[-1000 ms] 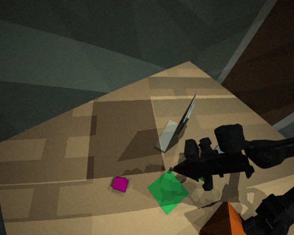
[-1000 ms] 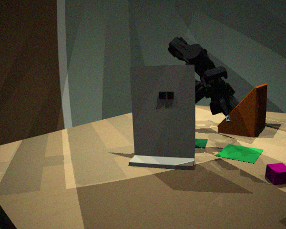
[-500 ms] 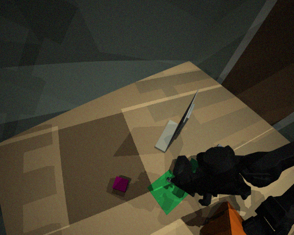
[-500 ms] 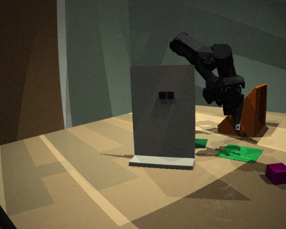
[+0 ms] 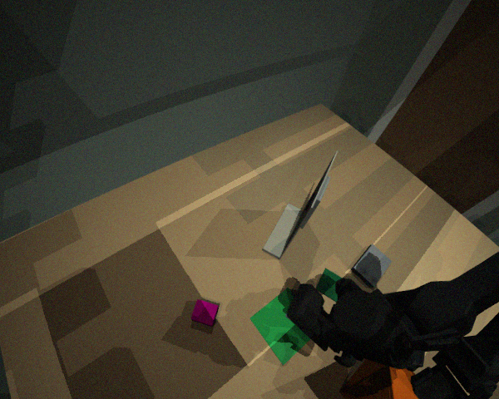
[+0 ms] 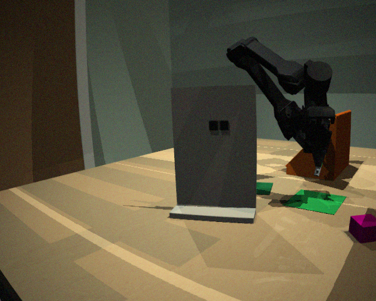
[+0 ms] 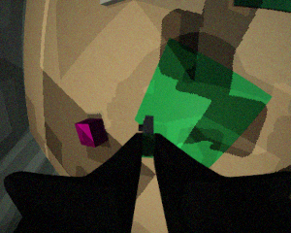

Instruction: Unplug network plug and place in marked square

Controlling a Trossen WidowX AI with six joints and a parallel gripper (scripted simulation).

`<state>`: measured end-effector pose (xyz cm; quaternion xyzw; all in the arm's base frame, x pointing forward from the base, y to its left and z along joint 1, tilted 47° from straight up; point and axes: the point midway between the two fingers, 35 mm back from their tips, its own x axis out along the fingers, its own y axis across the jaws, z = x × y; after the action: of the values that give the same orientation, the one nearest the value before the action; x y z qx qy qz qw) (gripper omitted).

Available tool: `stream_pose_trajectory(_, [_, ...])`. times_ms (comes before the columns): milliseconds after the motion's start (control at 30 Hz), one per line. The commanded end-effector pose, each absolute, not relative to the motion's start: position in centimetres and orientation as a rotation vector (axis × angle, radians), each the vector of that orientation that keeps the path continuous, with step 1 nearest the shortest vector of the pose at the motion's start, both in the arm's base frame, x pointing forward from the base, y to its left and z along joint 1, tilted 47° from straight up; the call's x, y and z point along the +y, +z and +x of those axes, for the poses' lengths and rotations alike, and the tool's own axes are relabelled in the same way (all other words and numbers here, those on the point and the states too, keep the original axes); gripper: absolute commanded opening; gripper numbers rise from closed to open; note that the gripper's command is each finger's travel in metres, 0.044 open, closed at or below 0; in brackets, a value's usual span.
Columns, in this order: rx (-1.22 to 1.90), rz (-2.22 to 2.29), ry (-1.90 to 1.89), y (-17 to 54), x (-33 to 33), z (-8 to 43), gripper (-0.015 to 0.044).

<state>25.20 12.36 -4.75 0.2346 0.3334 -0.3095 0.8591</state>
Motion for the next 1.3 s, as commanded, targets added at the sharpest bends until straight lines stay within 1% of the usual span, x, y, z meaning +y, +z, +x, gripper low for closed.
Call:
stream_pose_trajectory(0, [0.688,0.486,-0.654,-5.1,12.1,25.2,0.0])
stream_pose_trajectory(1267, [0.687,0.485,-0.655,-8.6,8.4,25.6,0.0])
